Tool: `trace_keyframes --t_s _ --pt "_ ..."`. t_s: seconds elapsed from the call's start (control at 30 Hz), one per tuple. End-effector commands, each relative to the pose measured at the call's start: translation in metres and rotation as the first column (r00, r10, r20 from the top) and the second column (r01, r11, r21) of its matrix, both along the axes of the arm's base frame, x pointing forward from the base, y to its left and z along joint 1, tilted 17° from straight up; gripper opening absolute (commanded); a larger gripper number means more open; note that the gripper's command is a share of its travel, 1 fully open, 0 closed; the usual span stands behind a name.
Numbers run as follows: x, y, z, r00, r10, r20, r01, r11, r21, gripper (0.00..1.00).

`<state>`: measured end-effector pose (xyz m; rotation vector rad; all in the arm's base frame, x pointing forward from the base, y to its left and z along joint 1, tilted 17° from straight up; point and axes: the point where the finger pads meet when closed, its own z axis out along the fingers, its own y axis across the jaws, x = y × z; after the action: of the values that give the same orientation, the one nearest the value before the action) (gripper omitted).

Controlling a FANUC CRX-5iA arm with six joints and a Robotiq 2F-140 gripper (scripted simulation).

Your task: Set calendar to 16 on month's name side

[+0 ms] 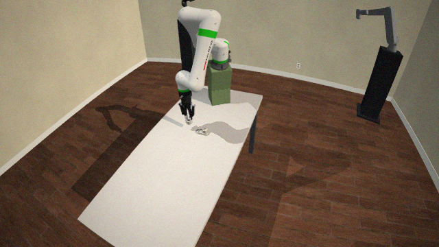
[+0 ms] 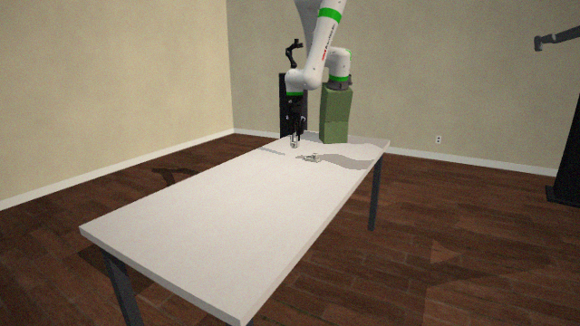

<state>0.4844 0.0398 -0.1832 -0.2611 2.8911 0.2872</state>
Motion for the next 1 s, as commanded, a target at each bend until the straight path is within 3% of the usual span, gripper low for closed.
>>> trace_keyframes --t_s 0.0,0.17,0.4,0.97 --pt "0.006 0.005 -0.022 1.000 0.000 0.001 0.000 1.000 0.001 0.17" --pt "0.010 0.010 -0.041 1.000 0.000 0.001 0.000 1.000 0.001 0.17" --pt "0.012 0.012 -0.052 1.000 0.000 0.001 0.000 1.000 0.001 0.17" --pt "0.013 0.013 -0.054 1.000 0.000 0.001 0.000 1.000 0.001 0.17"
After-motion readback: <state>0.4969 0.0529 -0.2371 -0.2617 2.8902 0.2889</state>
